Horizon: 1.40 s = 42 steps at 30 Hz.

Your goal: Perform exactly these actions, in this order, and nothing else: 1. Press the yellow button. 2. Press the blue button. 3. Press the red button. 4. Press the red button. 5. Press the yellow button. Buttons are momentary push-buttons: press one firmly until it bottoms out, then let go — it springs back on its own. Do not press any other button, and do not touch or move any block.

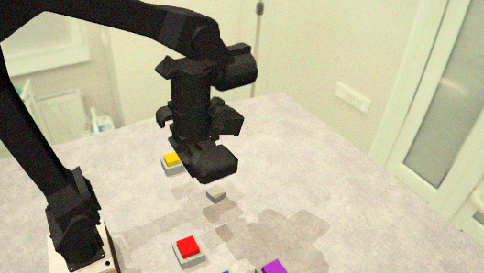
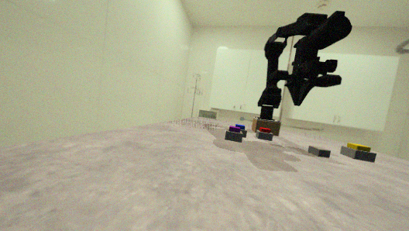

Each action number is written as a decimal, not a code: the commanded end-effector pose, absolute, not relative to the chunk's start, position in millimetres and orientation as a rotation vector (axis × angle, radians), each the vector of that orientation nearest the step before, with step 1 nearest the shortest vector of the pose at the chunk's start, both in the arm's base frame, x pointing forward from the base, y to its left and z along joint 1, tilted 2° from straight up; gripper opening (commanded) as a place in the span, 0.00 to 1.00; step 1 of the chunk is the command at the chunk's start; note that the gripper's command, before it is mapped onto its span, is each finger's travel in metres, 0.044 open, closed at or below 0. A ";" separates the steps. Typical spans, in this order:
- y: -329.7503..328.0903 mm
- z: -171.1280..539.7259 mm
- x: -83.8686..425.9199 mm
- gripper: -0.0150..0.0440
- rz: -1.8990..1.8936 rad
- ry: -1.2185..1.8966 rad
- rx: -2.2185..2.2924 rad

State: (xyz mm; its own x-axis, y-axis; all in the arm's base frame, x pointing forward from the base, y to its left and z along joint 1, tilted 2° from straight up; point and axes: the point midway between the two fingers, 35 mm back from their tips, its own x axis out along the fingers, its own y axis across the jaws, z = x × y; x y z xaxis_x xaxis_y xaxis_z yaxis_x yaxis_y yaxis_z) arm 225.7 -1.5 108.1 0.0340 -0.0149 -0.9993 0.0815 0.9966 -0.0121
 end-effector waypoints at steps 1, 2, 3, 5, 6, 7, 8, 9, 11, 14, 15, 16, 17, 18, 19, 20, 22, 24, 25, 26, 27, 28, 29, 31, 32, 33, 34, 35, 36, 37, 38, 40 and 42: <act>37.7 109.5 246.7 0.29 -0.085 1.530 0.064; 48.0 109.3 250.5 0.29 -0.089 1.530 0.068; 58.7 109.0 253.9 0.29 -0.093 1.529 0.072; 81.0 108.1 259.4 0.29 -0.101 1.527 0.080; 92.7 107.4 261.3 0.29 -0.105 1.526 0.084; 104.6 106.6 262.8 0.29 -0.109 1.525 0.088; 116.7 105.7 263.7 0.29 -0.112 1.524 0.093; 129.0 104.6 264.1 0.29 -0.116 1.523 0.097; 154.3 102.2 263.1 0.29 -0.124 1.521 0.105; 173.4 100.0 260.8 0.29 -0.129 1.519 0.112; 173.4 100.0 260.8 0.29 -0.129 1.519 0.112; 173.4 100.0 260.8 0.29 -0.129 1.519 0.112; 173.4 100.0 260.8 0.29 -0.129 1.519 0.112; 173.5 97.4 261.1 0.29 -0.129 1.519 0.112; 173.8 89.8 262.0 0.29 -0.129 1.519 0.112; 173.9 77.0 263.2 0.29 -0.129 1.519 0.112; 173.1 48.2 263.9 0.29 -0.129 1.519 0.111; 172.3 38.3 263.5 0.29 -0.129 1.519 0.111; 172.3 38.3 263.5 0.29 -0.129 1.519 0.111; 172.3 38.3 263.5 0.29 -0.129 1.519 0.111; 172.3 38.3 263.5 0.29 -0.129 1.519 0.111; 172.3 38.3 263.5 0.29 -0.129 1.519 0.111; 172.3 38.0 263.6 0.29 -0.129 1.519 0.111; 172.4 35.9 263.8 0.29 -0.129 1.519 0.111; 172.4 34.2 263.9 0.29 -0.129 1.519 0.111; 172.4 32.6 264.0 0.29 -0.129 1.519 0.111; 172.4 30.9 264.1 0.29 -0.129 1.519 0.111; 172.4 29.3 264.3 0.29 -0.129 1.519 0.111; 172.4 27.6 264.4 0.29 -0.129 1.519 0.111; 172.4 26.0 264.5 0.29 -0.129 1.519 0.111; 172.3 24.4 264.5 0.29 -0.129 1.519 0.111; 172.3 21.1 264.7 0.29 -0.129 1.519 0.111; 172.2 17.8 264.8 0.29 -0.130 1.519 0.111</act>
